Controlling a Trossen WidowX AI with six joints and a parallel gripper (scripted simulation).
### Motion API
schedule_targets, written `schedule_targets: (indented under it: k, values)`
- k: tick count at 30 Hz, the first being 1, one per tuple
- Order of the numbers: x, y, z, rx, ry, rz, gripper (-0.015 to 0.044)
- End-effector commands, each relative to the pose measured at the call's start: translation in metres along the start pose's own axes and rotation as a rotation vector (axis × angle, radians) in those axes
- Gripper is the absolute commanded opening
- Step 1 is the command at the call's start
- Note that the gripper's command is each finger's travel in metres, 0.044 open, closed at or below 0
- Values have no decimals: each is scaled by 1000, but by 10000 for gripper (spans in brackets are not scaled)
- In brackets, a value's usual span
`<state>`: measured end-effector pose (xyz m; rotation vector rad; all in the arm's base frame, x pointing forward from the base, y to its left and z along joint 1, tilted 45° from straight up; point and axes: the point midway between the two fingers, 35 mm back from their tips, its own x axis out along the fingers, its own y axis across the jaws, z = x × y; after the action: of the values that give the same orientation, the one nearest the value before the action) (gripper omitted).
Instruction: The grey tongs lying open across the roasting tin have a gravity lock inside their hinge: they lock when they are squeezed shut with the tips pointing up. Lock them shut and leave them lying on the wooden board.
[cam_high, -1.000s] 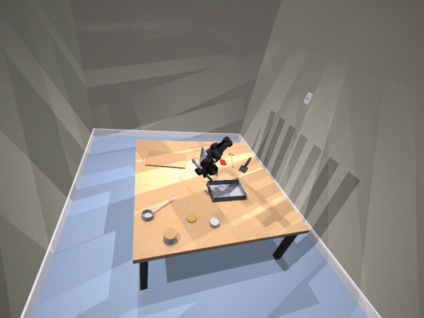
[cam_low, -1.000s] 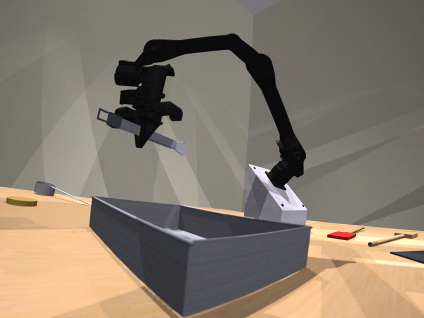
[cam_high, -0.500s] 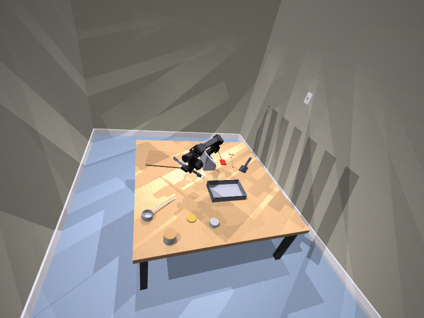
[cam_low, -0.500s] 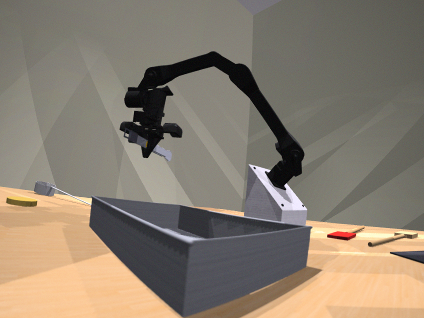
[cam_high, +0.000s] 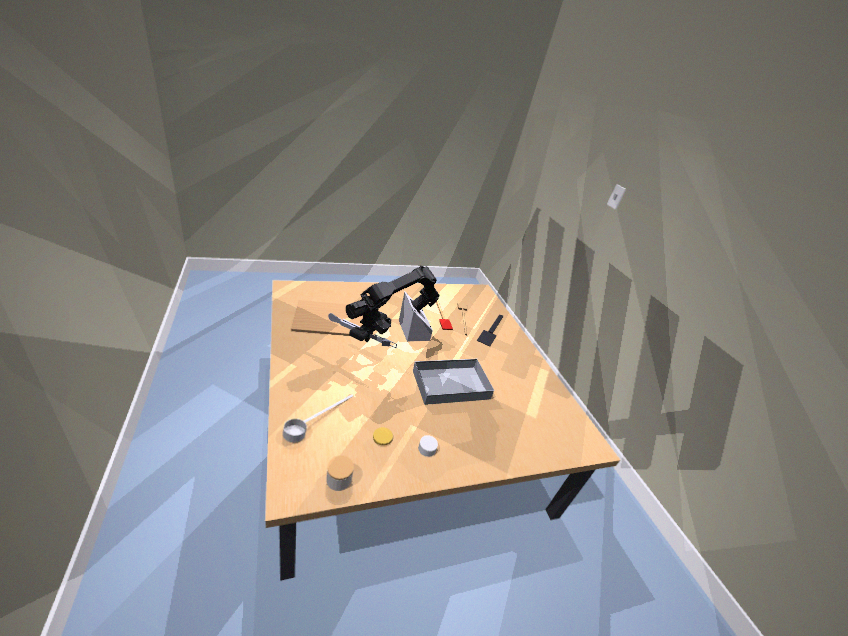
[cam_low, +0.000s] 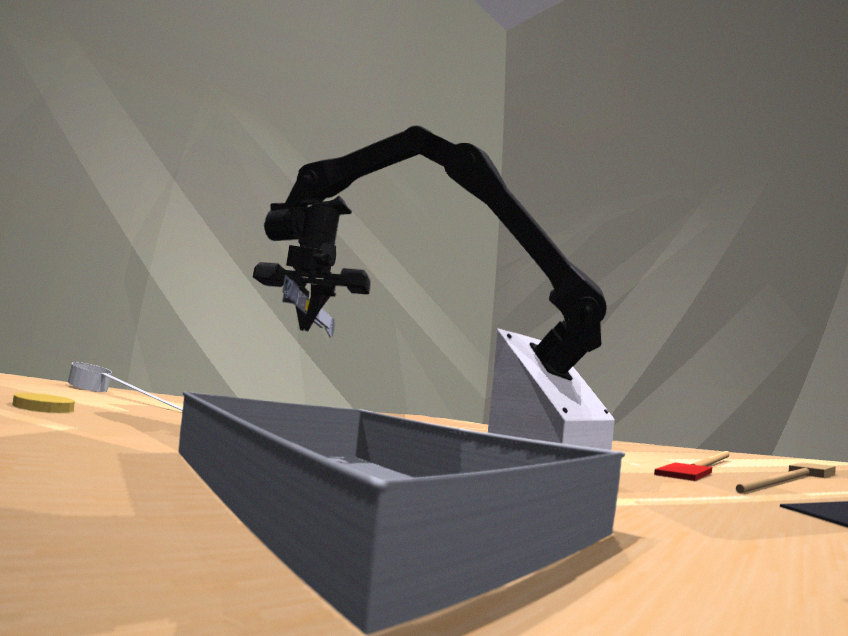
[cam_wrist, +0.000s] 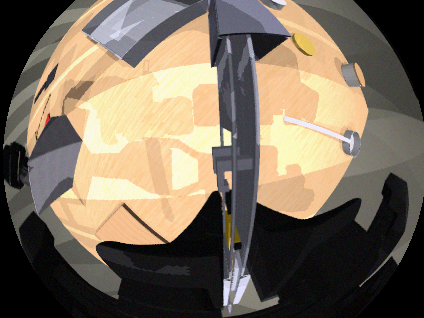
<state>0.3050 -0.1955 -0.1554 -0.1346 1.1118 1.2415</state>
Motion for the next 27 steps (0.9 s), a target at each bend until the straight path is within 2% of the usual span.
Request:
schedule_targets:
  k: [1, 7, 27]
  values:
    - [-1, -1, -4, 20, 9, -5, -150]
    - [-4, 1, -12, 117, 13, -11, -150]
    - [-18, 22, -68, 888, 17, -40, -150]
